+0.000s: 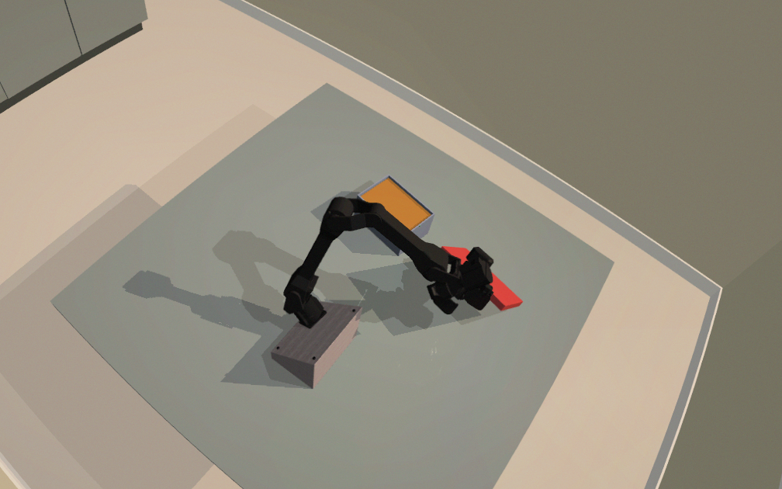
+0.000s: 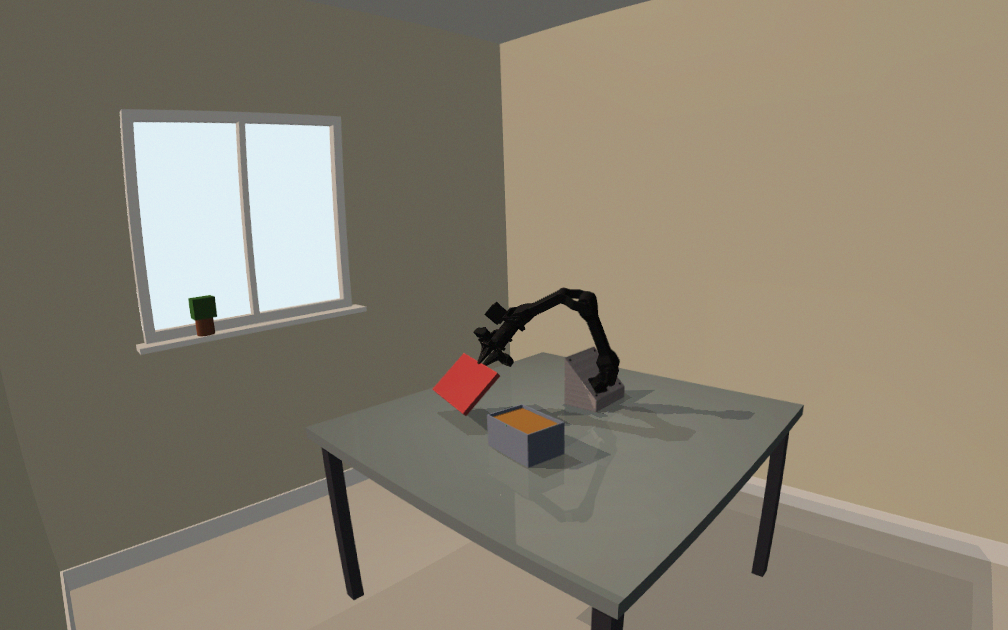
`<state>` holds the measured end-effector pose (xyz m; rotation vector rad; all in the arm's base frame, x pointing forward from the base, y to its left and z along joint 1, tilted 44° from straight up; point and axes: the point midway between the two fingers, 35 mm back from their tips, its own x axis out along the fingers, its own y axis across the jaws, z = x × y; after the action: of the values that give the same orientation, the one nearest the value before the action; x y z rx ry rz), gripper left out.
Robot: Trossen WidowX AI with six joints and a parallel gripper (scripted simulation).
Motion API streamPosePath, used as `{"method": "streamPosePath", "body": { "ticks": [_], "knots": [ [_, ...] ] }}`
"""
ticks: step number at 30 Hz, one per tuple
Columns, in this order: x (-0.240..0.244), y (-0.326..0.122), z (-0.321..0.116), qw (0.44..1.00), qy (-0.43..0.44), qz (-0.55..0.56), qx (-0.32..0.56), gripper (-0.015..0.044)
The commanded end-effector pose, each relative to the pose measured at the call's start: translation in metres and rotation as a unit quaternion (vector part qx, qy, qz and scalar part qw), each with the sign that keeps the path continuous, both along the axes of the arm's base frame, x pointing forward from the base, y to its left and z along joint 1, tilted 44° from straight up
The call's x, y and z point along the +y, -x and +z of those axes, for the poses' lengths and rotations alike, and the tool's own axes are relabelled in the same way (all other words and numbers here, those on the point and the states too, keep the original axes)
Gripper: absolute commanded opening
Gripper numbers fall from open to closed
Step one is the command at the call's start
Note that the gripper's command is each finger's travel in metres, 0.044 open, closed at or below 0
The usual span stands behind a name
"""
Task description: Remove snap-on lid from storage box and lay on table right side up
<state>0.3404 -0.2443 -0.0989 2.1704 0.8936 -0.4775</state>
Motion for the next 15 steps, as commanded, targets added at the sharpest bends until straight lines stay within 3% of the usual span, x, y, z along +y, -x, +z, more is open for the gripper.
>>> {"method": "streamPosePath", "body": {
  "ticks": [1,15],
  "knots": [
    [0.0021,0.0003,-0.0018,1.0,-0.002,-0.002,-0.002,0.0],
    [0.0097,0.0014,-0.01,1.0,-0.002,-0.002,-0.002,0.0]
  ]
}}
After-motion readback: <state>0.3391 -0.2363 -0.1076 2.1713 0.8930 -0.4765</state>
